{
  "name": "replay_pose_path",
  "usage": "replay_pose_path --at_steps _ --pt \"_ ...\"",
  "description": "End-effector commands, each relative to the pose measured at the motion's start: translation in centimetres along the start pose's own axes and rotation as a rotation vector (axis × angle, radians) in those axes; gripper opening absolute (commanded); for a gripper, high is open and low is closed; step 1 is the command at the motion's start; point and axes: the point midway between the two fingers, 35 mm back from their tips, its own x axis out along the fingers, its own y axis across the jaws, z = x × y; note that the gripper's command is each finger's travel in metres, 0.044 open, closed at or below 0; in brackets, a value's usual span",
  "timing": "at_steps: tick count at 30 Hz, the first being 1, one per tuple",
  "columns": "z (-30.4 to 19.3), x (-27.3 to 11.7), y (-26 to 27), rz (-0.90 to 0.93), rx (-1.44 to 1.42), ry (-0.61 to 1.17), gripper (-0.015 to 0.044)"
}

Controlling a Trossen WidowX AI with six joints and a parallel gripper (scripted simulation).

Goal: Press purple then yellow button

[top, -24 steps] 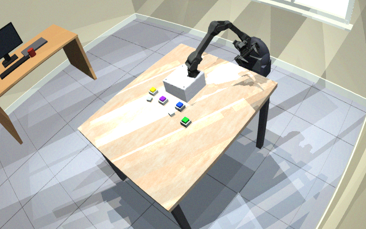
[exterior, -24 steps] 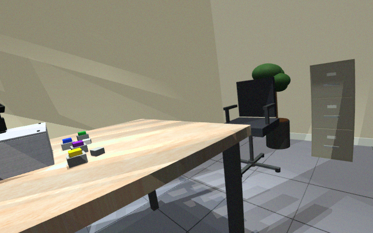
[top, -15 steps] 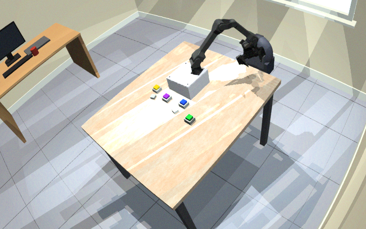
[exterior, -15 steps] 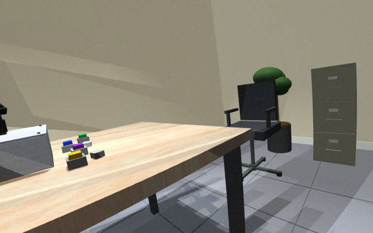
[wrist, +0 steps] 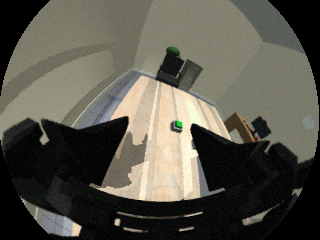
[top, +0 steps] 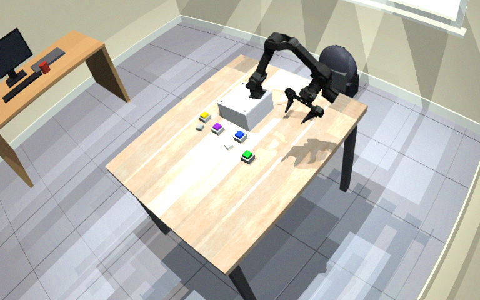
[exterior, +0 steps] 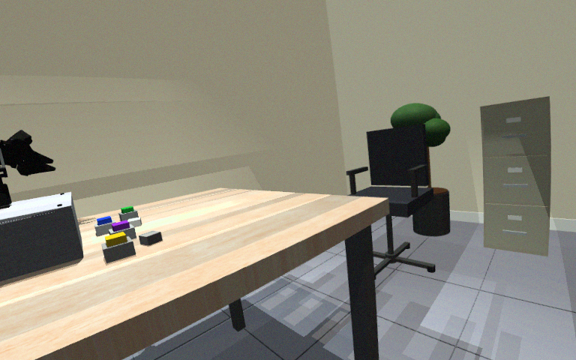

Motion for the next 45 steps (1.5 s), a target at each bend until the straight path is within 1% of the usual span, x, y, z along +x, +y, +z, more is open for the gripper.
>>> replay_pose_path --at_steps 1,6,12,18,24,31,38,44,45 --pt "0.9 5.1 -3.2 -0.147 -0.070 0.171 0.0400" --pt "1.2 10.4 -7.7 -0.273 -0.132 0.408 0.0400" --pt "0.5 15.1 -13.7 -0.326 -0.158 0.695 0.0400" --pt "-0.8 18.1 -19.8 -0.283 -0.131 0.946 0.0400" --pt "-2.6 19.5 -25.6 -0.168 -0.060 1.121 0.0400" --pt "-4.8 19.7 -31.7 0.005 0.049 1.198 0.0400" --pt "-7.0 18.7 -37.3 0.150 0.141 1.141 0.0400" --pt "-7.2 18.4 -37.9 0.164 0.150 1.126 0.0400" --pt "-7.5 18.6 -37.9 0.164 0.150 1.126 0.0374"
